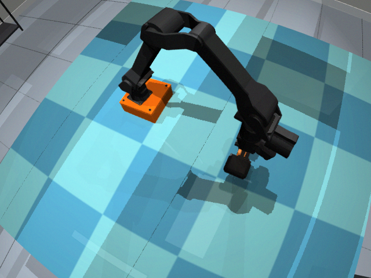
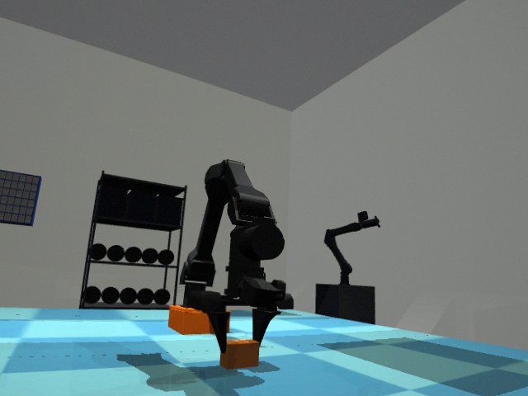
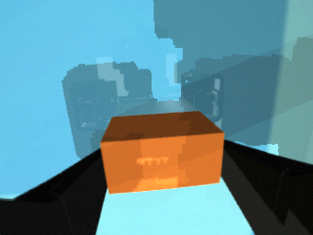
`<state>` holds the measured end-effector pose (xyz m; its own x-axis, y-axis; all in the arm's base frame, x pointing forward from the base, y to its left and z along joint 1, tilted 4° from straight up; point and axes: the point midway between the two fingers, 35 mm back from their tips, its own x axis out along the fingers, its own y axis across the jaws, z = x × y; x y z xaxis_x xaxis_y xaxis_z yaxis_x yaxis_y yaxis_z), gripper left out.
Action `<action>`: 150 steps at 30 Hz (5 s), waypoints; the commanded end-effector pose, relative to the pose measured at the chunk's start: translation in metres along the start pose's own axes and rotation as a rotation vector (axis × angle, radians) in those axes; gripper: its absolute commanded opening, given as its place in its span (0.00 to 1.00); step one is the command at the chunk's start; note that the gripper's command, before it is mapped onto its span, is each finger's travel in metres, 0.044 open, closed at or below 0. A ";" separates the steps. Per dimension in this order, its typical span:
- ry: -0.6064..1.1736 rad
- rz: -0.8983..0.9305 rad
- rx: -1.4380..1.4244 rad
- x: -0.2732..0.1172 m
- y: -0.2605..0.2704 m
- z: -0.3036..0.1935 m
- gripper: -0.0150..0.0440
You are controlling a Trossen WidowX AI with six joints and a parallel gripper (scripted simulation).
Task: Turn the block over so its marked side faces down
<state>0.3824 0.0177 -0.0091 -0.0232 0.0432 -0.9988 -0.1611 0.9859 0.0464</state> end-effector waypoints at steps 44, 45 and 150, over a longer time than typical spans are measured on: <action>-0.474 -0.003 0.004 -0.016 -0.001 -0.002 0.25; -0.488 -0.003 0.003 -0.016 -0.001 -0.002 0.25; -1.144 -0.004 0.000 0.016 -0.001 -0.009 1.00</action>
<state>0.3731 0.0158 -0.0249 0.8893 0.1574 -0.4294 -0.1570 0.9869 0.0366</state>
